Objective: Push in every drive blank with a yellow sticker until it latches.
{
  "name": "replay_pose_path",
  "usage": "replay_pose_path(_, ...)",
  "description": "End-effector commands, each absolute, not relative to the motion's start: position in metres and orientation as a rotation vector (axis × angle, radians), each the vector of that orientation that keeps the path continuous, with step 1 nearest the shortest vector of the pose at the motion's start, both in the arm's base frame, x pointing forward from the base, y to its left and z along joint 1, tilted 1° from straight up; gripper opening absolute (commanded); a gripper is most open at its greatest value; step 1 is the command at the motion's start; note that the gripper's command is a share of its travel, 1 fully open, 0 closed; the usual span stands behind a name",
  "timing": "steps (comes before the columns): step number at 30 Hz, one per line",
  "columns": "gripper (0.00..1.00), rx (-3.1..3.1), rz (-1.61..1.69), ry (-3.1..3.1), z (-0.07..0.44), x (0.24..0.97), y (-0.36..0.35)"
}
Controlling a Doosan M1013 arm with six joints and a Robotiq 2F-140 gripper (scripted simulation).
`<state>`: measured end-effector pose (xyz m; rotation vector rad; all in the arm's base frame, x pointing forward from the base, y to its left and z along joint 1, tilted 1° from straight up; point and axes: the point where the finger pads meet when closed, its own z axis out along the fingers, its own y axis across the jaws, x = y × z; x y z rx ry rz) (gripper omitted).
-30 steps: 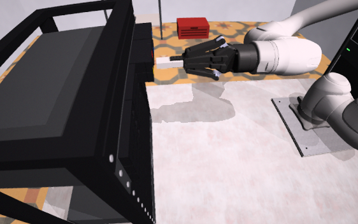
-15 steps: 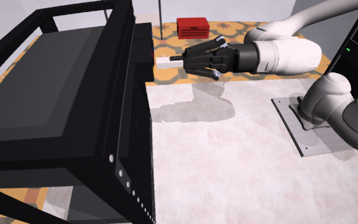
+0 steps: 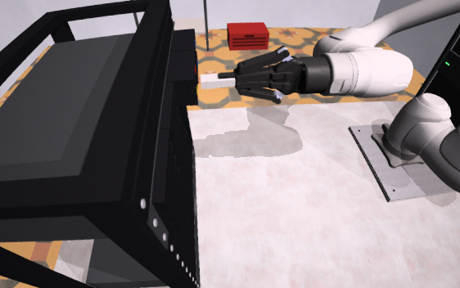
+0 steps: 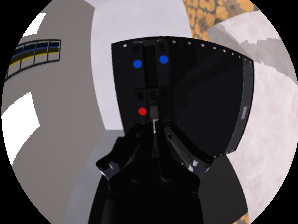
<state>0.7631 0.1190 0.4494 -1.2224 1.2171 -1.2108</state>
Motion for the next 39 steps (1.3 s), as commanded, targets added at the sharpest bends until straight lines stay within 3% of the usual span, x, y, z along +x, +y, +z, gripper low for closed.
replay_pose_path(1, 0.0, -1.221, -1.212, 1.215, 0.4495, 0.7644, 0.1183)
replay_pose_path(39, 0.0, -1.221, -1.212, 1.215, 0.4494, 0.7703, 0.1185)
